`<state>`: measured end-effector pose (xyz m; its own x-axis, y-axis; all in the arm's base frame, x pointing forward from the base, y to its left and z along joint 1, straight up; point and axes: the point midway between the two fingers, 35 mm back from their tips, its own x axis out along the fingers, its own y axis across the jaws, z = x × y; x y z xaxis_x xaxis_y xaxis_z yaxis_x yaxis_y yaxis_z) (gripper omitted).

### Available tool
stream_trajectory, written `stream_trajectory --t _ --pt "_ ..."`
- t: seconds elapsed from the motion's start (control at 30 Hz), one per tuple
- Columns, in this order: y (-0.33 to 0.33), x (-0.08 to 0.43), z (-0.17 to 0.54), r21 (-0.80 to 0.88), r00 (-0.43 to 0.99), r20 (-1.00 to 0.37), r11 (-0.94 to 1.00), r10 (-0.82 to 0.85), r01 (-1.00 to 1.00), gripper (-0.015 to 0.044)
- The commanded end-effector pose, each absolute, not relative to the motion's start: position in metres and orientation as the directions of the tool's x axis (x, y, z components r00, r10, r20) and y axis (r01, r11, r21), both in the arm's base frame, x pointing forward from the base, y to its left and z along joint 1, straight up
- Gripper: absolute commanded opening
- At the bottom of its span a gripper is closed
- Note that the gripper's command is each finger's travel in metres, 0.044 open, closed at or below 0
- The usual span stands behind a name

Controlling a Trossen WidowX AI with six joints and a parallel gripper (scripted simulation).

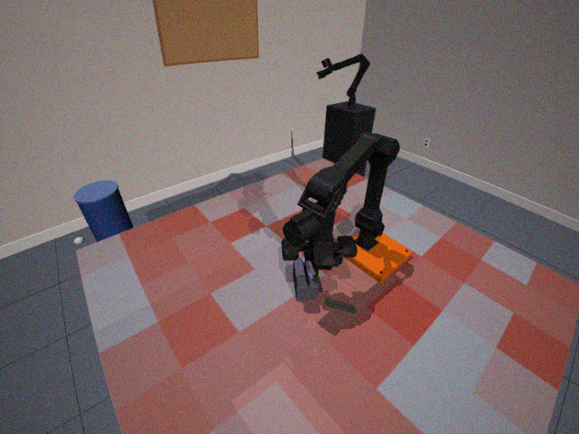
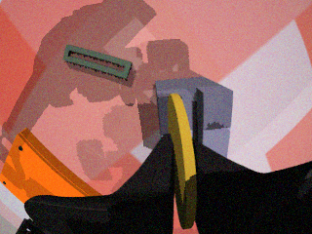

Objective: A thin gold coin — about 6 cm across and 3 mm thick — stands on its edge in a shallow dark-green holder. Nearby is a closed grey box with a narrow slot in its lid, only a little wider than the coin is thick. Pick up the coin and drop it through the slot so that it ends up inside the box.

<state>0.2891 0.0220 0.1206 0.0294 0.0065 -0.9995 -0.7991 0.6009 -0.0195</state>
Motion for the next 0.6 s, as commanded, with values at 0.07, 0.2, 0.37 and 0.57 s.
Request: stream_trajectory --t 0.07,0.2,0.37,0.57 --pt "0.005 0.29 0.12 -0.018 0.026 -1.0 0.596 0.005 -0.802 0.0" --pt "-0.005 0.29 0.12 -0.018 0.026 -1.0 0.595 0.004 -0.803 0.0" --pt "-0.017 0.29 0.12 -0.019 0.026 -1.0 0.594 0.003 -0.805 0.0" --pt "-0.013 0.29 0.12 -0.021 0.029 -1.0 0.598 0.003 -0.801 0.0"
